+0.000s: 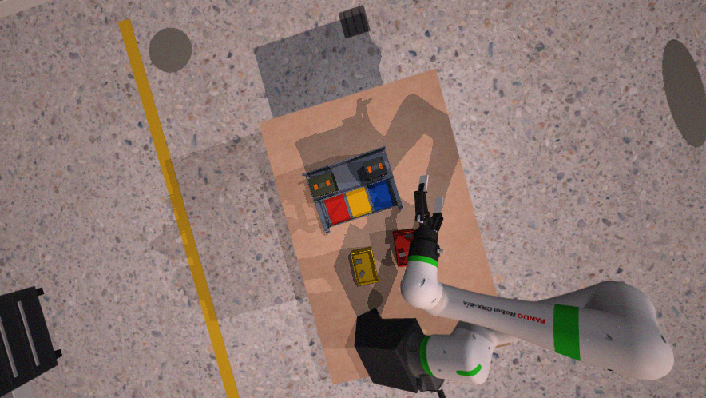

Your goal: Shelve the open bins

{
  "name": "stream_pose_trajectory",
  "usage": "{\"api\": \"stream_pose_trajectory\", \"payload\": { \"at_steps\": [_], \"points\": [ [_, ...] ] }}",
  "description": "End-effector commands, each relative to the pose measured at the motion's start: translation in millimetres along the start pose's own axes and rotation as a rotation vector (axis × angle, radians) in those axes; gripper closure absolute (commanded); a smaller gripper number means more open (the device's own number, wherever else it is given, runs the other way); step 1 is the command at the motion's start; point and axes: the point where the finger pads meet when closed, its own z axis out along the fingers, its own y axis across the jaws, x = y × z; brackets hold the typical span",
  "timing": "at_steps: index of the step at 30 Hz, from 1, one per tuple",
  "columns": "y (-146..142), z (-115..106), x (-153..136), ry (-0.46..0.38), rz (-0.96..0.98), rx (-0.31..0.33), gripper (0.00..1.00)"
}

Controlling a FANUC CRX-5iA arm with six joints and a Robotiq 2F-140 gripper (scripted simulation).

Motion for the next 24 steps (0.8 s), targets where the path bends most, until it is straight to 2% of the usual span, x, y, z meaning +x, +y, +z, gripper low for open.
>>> {"api": "stream_pose_trajectory", "payload": {
  "at_steps": [1,19,24],
  "points": [
    [0.2,-0.1,0.0,0.0,0.0,0.0,0.0],
    [0.1,0.1,-0.2,0.0,0.001,0.0,0.0],
    [-3.5,7.3,-6.5,-0.013,0.016,0.024,0.0]
  ]
}}
